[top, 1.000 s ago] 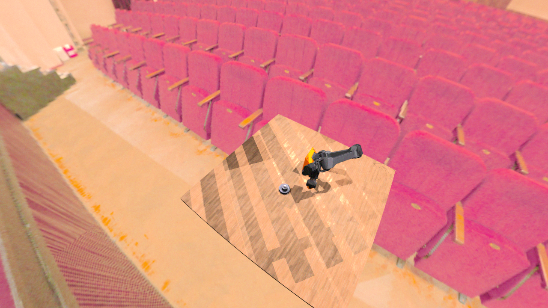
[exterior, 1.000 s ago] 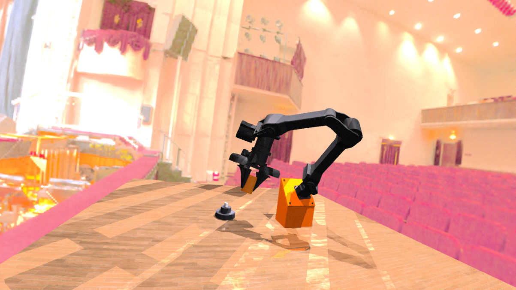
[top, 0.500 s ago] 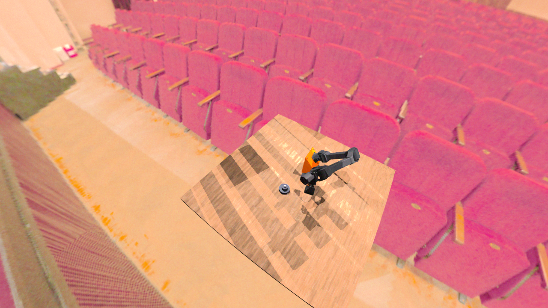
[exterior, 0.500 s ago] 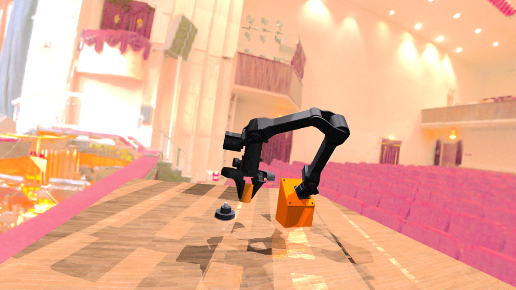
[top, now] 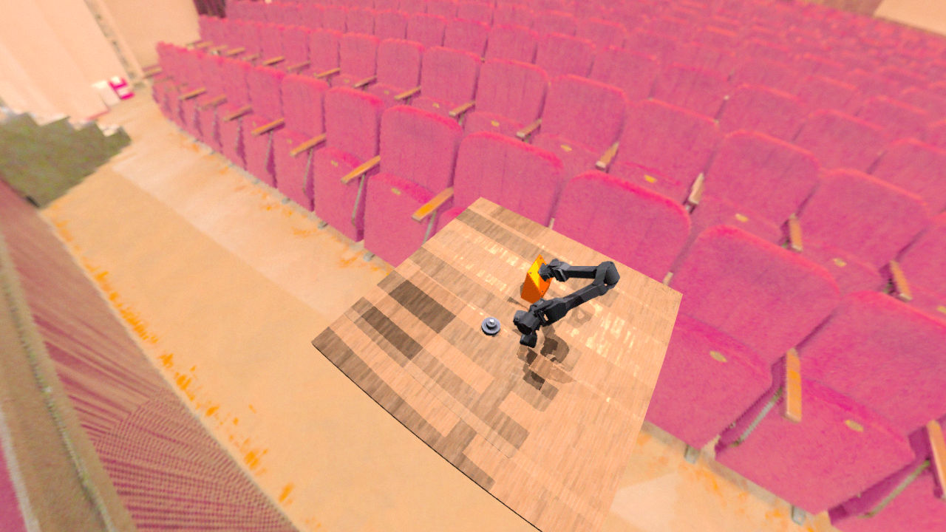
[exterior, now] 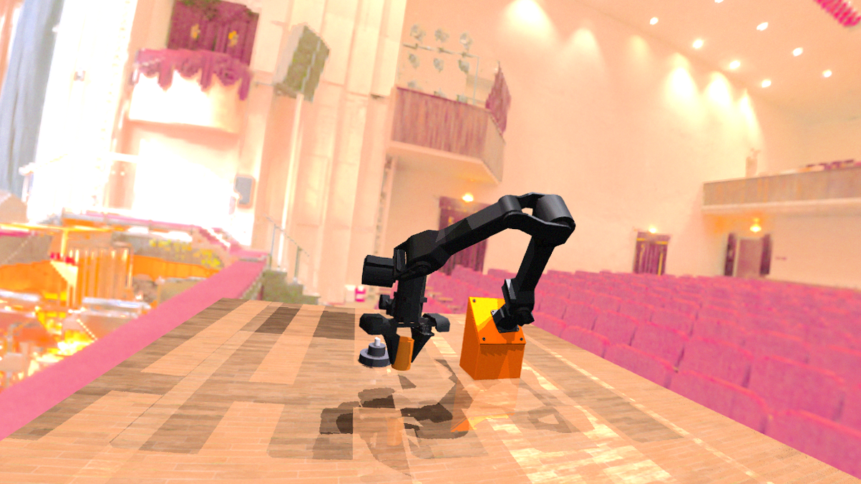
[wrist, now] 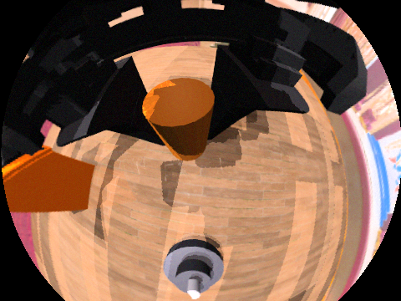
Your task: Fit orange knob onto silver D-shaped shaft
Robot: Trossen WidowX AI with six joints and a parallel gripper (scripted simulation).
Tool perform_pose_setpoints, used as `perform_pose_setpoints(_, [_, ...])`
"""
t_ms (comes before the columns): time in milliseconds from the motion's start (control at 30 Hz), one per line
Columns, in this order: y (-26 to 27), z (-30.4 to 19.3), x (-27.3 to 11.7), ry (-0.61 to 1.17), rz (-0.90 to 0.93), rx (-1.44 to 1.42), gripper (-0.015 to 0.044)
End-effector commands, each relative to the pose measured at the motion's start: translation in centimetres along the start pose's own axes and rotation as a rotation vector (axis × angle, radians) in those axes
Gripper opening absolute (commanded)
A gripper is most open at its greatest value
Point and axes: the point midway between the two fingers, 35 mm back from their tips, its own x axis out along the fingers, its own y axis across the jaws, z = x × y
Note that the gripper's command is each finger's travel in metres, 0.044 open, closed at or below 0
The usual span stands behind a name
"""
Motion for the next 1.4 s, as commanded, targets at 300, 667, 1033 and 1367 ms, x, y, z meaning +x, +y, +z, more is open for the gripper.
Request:
perform_pose_setpoints(300, [0.1,0.1,5.3,0.011,-0.009,0.001,0.0000])
perform_pose_setpoints(667, [-0.1,0.1,5.3,0.007,-0.014,-0.004,0.0131])
perform_pose_setpoints(1033, [-0.1,0.1,5.3,0.007,-0.014,-0.004,0.0240])
perform_pose_setpoints(1367, [-0.1,0.1,5.1,0.006,-0.013,-0.003,0.0266])
